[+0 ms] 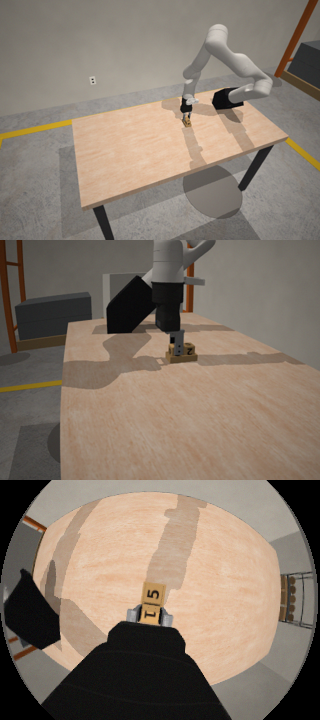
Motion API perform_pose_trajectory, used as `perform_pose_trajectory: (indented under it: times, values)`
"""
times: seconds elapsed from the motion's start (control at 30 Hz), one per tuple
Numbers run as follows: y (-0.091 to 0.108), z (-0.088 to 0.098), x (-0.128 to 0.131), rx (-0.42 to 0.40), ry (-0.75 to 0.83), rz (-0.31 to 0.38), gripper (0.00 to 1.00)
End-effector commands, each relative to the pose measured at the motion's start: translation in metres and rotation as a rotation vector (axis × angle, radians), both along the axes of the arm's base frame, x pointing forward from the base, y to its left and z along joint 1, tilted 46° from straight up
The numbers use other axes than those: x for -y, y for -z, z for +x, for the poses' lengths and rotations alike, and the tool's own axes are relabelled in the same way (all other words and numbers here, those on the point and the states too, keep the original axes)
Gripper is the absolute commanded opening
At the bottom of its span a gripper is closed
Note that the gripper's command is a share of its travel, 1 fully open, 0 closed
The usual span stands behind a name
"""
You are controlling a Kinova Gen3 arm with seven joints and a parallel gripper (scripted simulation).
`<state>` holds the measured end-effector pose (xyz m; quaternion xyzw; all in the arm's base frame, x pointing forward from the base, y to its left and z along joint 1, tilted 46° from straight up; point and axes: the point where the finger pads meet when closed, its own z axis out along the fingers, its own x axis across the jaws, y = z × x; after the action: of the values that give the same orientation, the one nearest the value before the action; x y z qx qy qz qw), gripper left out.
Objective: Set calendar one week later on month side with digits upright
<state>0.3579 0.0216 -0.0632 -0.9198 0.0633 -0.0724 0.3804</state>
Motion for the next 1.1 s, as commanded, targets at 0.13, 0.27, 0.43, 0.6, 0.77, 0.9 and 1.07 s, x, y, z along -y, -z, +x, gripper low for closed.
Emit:
perform_pose_trajectory:
  times: [0.13, 0.27, 0.43, 0.6, 0.77, 0.9, 1.07]
  values:
    - [0.0018, 0.0024, 0.0012, 0.008, -0.003, -0.007, 0.57]
    - [0.0018, 0.0024, 0.0012, 0.008, -0.003, -0.007, 0.57]
    - [0.0018, 0.0024, 0.0012, 0.008, -0.003, -0.007, 0.57]
    - [0.0018, 0.0024, 0.0012, 0.008, -0.003, -0.007, 0.69]
    - [0.0018, 0.0024, 0.0012, 0.008, -0.003, -0.007, 0.75]
    - [0.0018, 0.0024, 0.0012, 0.008, -0.003, -0.007, 0.81]
    - [0.0018, 0.0024, 0.0012, 0.008, -0.003, -0.007, 0.87]
